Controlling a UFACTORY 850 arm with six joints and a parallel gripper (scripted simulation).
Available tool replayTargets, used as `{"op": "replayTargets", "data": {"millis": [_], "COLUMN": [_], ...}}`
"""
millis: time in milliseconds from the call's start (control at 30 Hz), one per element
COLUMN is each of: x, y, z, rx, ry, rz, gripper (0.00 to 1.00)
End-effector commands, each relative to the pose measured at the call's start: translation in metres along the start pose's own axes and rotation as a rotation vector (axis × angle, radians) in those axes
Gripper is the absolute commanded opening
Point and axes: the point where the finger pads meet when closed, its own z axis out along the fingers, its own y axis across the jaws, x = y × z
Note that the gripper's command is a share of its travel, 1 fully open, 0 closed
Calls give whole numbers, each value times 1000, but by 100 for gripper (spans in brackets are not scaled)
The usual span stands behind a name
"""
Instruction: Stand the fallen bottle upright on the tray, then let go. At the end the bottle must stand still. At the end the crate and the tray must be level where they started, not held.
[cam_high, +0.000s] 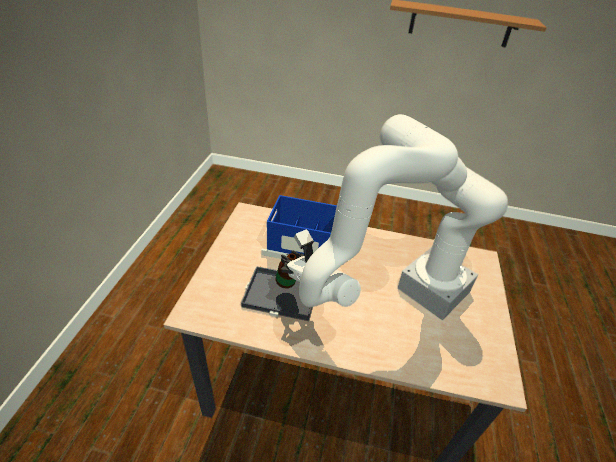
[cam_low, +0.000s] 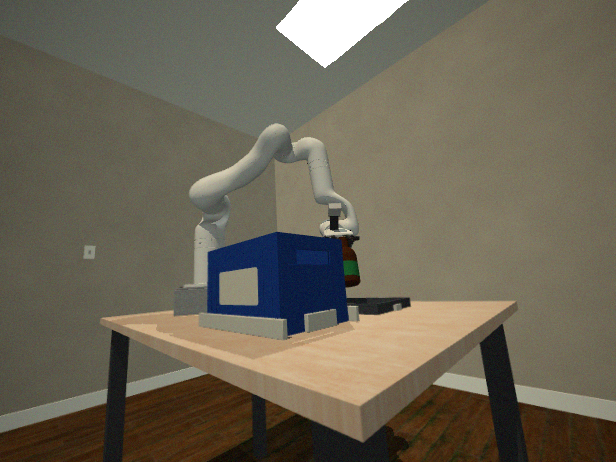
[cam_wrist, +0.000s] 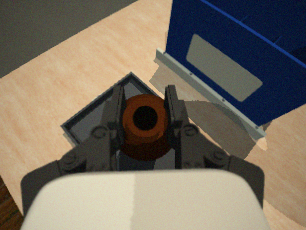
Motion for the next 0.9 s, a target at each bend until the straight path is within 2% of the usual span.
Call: {"op": "replayTargets", "data": {"millis": [0,867], "x": [1,-4], "y": [-1,-1], "z": [0,1], "rx": [1,1], "ry": [1,1], "rz": [2,2], "gripper": [0,0]}}
